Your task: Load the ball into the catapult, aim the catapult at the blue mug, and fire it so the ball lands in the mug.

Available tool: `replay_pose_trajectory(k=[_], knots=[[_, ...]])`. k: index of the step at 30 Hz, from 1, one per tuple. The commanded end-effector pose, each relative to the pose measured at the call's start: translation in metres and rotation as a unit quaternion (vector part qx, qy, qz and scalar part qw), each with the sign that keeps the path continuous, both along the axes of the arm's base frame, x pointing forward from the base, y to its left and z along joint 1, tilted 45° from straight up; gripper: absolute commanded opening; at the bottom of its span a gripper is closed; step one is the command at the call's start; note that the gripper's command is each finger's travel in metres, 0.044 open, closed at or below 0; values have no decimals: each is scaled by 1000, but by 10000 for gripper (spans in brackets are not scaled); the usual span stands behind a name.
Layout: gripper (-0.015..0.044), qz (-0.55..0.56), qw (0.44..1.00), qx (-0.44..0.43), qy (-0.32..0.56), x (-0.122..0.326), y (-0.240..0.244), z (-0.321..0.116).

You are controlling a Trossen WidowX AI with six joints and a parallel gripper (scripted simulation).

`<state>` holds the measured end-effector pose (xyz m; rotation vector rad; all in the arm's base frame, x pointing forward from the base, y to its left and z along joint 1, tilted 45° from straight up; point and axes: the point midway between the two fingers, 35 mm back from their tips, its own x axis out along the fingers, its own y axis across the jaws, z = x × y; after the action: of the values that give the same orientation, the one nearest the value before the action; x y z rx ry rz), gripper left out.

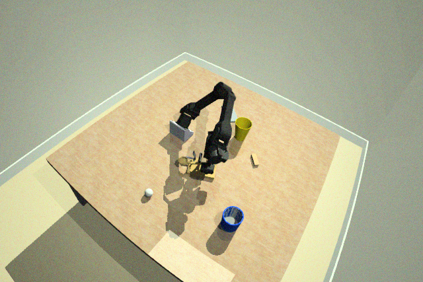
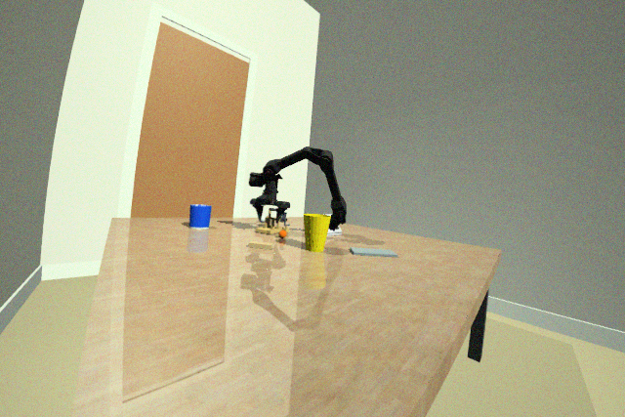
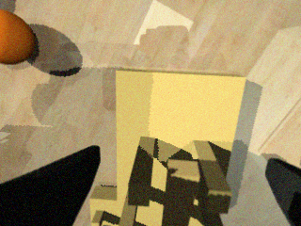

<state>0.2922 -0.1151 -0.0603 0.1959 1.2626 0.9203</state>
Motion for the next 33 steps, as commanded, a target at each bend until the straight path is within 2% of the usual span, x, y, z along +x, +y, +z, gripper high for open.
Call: replay_pose_trajectory(k=[1,10,21,27,31,33], knots=[[440,-1,1000,3,3,-1,7,-6],[440,-1,1000,4,3,-1,13,-12],[151,1,1000,1,1,-1,10,-10],[111,1,1000,1,1,-1,10,-10],[6,1,1000,1,2,-1,-17,18],[0,1,1000,2,2,-2,-24,27]])
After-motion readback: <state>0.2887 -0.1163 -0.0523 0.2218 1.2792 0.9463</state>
